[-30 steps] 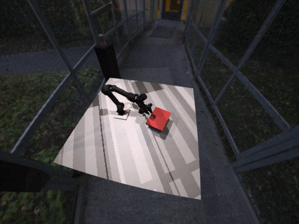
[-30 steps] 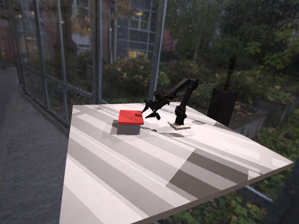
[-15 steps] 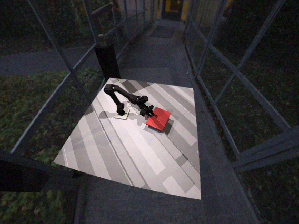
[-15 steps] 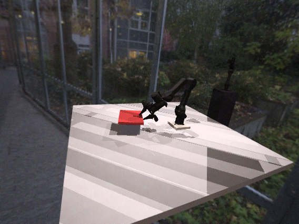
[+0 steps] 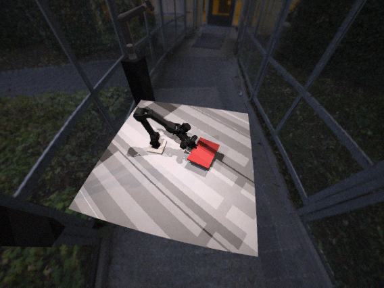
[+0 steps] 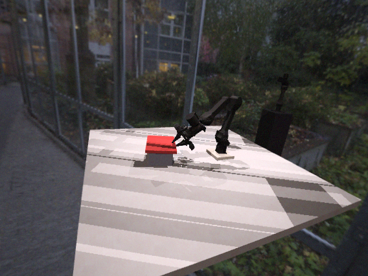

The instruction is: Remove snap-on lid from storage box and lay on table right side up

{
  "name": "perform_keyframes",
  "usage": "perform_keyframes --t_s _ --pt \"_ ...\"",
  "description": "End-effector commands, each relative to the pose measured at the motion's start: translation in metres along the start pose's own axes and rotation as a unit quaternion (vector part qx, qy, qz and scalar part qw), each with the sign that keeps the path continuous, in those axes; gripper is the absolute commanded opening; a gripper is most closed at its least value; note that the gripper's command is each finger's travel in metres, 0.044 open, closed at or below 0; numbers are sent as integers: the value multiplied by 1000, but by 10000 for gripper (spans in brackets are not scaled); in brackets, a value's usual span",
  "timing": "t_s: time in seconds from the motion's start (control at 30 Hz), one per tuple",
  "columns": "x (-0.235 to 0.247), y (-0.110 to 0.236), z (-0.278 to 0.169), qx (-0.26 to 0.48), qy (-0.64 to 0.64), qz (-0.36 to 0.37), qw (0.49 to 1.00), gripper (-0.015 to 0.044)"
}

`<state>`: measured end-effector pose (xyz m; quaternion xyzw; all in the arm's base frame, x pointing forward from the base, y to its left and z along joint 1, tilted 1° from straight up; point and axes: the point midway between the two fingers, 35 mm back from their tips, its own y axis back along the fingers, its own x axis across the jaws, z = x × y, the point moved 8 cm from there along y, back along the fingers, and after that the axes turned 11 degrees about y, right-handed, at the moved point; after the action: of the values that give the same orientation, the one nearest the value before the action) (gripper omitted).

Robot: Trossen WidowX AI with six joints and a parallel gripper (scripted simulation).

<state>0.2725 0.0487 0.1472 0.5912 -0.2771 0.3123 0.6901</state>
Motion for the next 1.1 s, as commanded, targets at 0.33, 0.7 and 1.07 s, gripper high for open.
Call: perform_keyframes --t_s 0.33,0.7,1.07 --pt "1 1 0 0 0 0 1000 0" --pt "3 3 1 0 0 0 1000 0" --pt "4 5 1 0 0 0 1000 0"
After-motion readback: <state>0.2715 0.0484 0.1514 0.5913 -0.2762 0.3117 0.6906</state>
